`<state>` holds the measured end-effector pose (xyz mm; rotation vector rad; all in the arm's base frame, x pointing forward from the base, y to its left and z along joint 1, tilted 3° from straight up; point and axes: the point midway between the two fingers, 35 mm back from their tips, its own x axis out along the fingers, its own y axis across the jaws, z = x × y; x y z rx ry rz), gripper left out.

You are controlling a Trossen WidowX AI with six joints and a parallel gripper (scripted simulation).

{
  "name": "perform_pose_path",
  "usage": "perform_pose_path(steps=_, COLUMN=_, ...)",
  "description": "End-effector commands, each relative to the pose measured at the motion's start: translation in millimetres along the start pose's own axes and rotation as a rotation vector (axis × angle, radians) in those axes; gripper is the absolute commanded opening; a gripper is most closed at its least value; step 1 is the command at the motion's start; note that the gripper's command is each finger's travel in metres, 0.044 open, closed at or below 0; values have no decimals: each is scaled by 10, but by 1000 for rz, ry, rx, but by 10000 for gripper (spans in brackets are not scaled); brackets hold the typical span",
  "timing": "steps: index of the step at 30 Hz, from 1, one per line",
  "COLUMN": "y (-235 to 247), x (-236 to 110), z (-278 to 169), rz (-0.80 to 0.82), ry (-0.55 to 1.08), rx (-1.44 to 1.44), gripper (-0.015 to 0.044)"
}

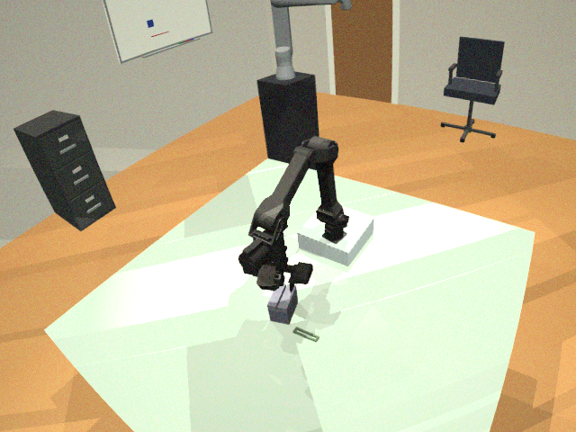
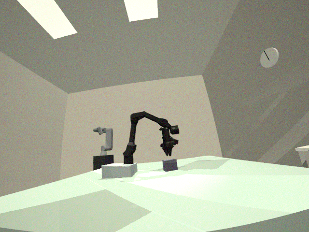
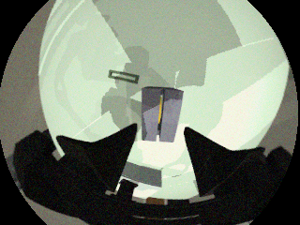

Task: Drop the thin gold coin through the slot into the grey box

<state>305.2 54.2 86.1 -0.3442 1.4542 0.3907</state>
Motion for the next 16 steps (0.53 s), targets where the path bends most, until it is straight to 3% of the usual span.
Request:
perform_pose_path(steps=1, y=-1, x=-141, z=-1, rz=-1, ry=0, rx=-1, gripper=397)
perform_pose_path(steps=3, y=7, x=-381, z=-22, rz=1, ry=2, rx=0, gripper=440)
perform_pose_path(steps=5, y=12, x=-478, z=-37, rz=1, ry=4, rx=0, gripper=440)
perform_pose_path(steps=16, y=12, x=-478, z=-37, rz=1, ry=4, rx=0, gripper=440)
